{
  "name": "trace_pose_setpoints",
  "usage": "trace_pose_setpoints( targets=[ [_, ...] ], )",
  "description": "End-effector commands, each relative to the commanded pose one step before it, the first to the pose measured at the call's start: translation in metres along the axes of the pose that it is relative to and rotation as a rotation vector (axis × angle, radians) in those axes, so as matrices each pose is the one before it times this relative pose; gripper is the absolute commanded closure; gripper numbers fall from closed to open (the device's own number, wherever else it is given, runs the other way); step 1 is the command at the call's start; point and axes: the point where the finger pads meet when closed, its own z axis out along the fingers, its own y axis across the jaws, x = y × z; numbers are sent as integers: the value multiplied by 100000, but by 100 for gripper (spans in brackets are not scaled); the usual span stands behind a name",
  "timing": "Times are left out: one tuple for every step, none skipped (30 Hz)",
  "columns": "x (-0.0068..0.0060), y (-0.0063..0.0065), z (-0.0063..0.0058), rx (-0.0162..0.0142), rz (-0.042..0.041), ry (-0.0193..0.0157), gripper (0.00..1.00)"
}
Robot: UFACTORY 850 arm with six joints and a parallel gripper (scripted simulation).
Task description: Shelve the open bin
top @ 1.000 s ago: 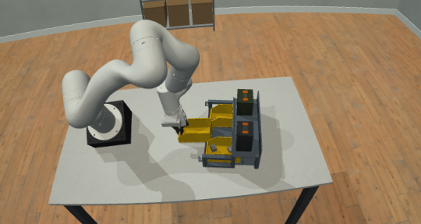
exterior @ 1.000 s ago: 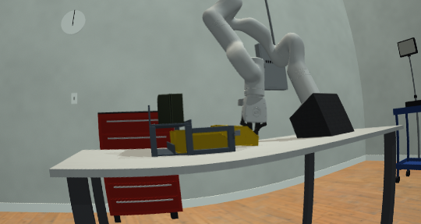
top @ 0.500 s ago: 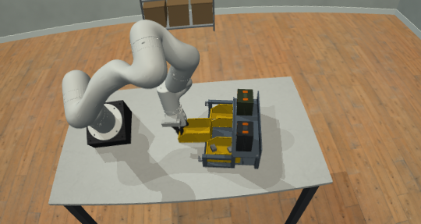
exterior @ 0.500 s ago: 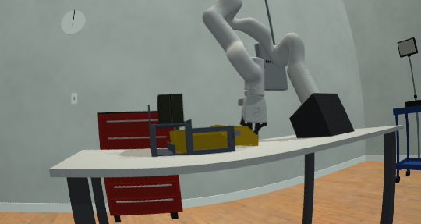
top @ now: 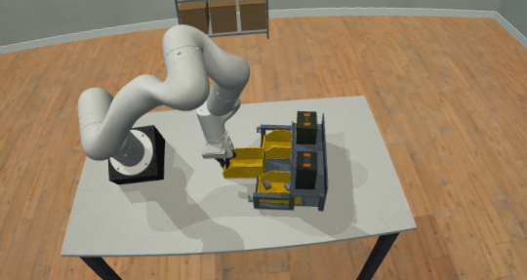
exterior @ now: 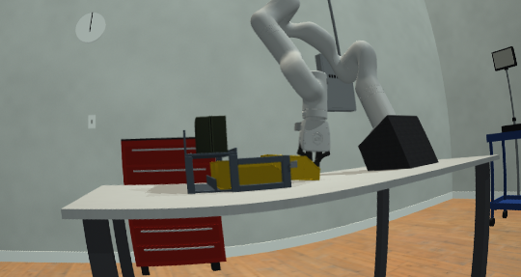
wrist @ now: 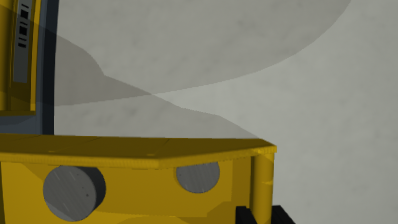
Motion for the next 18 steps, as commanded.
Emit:
trace_pose_setpoints(
  targets=[
    [-23,-60,-29,110,19,-42,100],
    [0,0,0,0,0,0,100],
    [0,-18,-159,1,2,0,100],
    [0,-18,-159,1,2,0,100],
    [0,-18,-159,1,2,0,100],
    [0,-18,-159,1,2,0,100],
    [0,-18,-159,1,2,0,100],
    [0,0,0,0,0,0,100],
    [0,0,0,0,0,0,100],
    [0,0,0,0,0,0,100],
    [0,0,0,0,0,0,100],
    [0,0,0,0,0,0,100],
    [0,0,0,0,0,0,100],
    [0,0,0,0,0,0,100],
    [0,0,0,0,0,0,100],
    [0,0,0,0,0,0,100],
    [0,0,0,0,0,0,100],
    [0,0,0,0,0,0,100]
  ],
)
